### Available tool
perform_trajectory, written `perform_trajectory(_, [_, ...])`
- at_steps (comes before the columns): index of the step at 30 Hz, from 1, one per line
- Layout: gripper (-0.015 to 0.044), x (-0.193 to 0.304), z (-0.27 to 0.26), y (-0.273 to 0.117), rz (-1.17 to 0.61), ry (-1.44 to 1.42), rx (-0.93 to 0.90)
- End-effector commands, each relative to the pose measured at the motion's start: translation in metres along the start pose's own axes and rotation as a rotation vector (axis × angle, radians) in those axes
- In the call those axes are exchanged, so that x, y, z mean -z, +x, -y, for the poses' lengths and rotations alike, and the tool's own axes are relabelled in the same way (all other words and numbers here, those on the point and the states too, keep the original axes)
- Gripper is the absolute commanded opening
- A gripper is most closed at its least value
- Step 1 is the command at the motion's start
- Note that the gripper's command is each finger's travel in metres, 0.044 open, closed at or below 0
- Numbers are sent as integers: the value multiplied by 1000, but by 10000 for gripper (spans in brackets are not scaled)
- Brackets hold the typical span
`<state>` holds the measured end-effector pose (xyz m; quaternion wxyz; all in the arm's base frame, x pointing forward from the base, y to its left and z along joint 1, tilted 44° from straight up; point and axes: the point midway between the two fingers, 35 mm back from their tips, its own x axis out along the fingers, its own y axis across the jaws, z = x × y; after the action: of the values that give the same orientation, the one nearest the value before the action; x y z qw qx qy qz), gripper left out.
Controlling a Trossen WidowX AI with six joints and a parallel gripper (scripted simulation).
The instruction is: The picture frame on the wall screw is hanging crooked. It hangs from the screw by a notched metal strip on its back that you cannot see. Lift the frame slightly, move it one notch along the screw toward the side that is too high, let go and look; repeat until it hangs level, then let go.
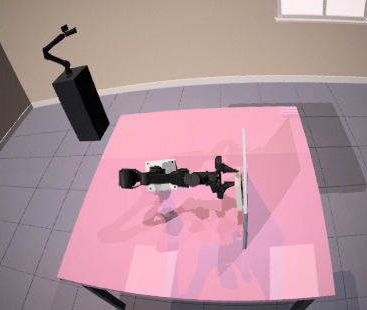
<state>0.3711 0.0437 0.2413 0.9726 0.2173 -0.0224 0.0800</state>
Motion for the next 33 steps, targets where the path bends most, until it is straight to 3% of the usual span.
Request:
perform_trajectory(1, [260,-1,0,1,5,3,2])
perform_trajectory(19, [260,-2,0,1,5,3,2])
perform_trajectory(26, [76,-2,0,1,5,3,2])
perform_trajectory(33, [30,-2,0,1,5,3,2])
